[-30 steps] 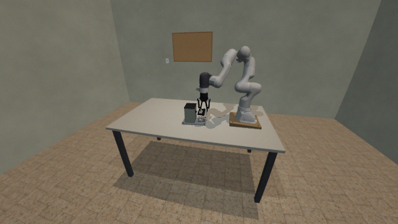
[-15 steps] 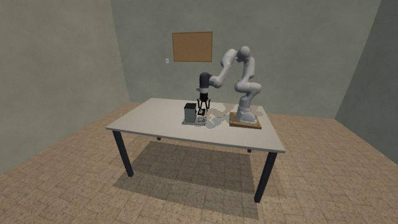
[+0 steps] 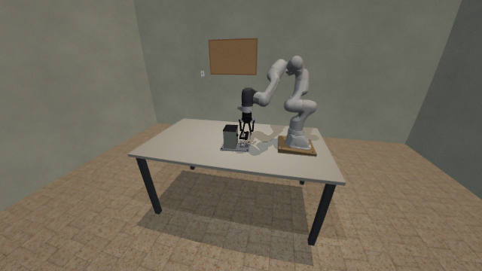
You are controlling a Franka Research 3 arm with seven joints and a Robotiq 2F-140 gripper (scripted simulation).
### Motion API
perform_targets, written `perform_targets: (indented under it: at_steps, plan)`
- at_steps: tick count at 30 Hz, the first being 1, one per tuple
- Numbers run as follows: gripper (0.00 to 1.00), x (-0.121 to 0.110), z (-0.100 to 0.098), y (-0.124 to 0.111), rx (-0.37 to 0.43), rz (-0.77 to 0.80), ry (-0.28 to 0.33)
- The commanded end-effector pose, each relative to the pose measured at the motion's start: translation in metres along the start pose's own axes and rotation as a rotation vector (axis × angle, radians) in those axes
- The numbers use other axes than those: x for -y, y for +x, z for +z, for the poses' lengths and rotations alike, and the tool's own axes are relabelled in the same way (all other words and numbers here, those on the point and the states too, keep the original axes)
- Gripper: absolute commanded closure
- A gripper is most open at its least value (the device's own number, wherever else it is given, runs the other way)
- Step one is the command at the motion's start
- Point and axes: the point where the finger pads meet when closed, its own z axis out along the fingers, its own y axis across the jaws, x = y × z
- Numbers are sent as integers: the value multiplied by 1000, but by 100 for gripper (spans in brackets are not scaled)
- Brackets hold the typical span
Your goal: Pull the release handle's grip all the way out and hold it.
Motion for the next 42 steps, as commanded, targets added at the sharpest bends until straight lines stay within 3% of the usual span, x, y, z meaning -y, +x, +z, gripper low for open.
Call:
perform_targets:
  at_steps: [1, 12, 13, 42]
  plan:
    - [67, 0, 1, 1, -2, -4, 2]
    - [67, 0, 1, 1, -2, -4, 2]
    - [100, 0, 1, 1, -2, -4, 2]
    - [100, 0, 1, 1, -2, -4, 2]
